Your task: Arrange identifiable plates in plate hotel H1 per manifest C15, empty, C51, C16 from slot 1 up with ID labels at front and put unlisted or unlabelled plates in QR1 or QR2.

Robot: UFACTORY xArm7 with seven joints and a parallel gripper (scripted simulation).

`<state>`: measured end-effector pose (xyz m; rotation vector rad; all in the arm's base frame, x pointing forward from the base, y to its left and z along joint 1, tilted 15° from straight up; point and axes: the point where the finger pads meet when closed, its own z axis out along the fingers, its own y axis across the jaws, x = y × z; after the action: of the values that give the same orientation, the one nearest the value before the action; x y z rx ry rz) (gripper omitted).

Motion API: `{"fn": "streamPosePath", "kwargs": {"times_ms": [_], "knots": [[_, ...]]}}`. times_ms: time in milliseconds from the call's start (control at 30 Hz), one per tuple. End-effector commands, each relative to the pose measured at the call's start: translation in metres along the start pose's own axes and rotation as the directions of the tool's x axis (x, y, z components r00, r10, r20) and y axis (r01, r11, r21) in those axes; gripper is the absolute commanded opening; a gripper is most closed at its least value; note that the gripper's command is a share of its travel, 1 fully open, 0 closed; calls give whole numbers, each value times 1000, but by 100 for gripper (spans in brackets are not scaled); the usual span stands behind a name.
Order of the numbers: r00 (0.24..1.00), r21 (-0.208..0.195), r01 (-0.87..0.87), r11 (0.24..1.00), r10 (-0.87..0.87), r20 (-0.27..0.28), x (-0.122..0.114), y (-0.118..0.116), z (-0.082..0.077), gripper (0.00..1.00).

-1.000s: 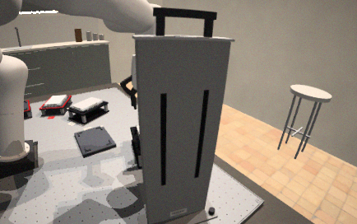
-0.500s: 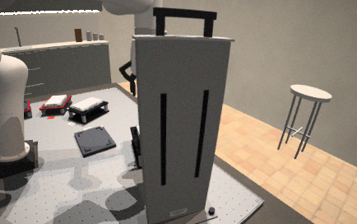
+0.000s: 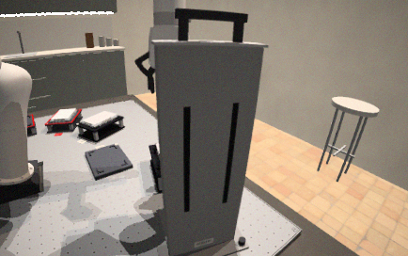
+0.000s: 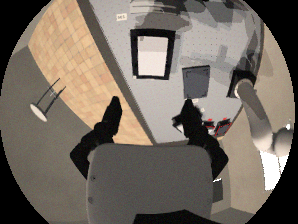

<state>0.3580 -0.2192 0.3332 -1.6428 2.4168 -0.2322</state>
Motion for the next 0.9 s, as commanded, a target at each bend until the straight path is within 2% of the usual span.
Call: {"fn": "streamPosePath", "kwargs": {"times_ms": [0, 133, 633, 700, 867], "knots": [[1000, 3, 0, 1000, 0, 0, 0, -1, -9, 100], [1000, 3, 0, 1000, 0, 0, 0, -1, -9, 100], [1000, 3, 0, 1000, 0, 0, -75, -1, -9, 100], [1000, 3, 0, 1000, 0, 0, -75, -1, -9, 100], [1000, 3, 0, 1000, 0, 0, -95, -1, -9, 100]]}}
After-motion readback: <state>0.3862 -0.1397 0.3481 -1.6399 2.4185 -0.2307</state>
